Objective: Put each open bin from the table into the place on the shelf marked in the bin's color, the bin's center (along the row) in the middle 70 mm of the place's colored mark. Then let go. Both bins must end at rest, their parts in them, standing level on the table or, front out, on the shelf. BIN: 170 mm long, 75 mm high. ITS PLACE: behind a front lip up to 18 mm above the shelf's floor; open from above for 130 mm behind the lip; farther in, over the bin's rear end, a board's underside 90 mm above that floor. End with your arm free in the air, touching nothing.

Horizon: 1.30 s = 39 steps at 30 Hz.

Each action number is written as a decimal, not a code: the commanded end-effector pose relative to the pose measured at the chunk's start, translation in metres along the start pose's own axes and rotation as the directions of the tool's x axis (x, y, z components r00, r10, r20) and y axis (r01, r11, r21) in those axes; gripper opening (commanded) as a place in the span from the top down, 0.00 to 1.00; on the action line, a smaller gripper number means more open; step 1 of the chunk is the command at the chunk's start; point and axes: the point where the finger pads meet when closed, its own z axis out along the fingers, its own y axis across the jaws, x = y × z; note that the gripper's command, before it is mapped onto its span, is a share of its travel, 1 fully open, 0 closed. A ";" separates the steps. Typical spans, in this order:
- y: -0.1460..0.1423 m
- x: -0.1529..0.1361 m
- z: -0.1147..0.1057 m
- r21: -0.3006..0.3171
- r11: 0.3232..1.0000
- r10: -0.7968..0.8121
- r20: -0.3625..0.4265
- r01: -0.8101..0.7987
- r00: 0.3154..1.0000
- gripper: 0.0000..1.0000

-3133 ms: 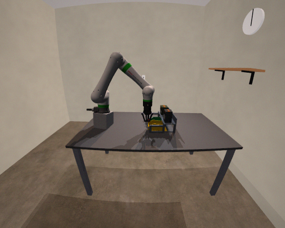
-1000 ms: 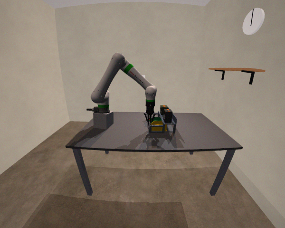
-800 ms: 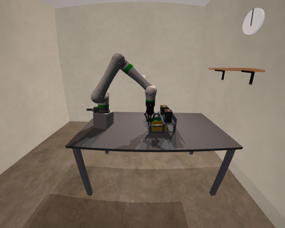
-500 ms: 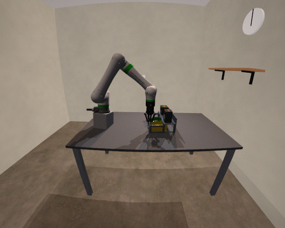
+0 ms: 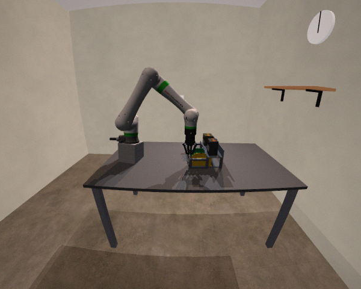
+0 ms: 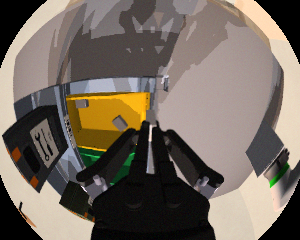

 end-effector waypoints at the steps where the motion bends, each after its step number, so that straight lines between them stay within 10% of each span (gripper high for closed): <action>1: 0.000 0.000 0.000 0.001 1.000 0.000 0.000 0.000 1.000 1.00; 39: 0.020 0.000 -0.022 0.001 1.000 0.000 0.000 0.000 1.000 1.00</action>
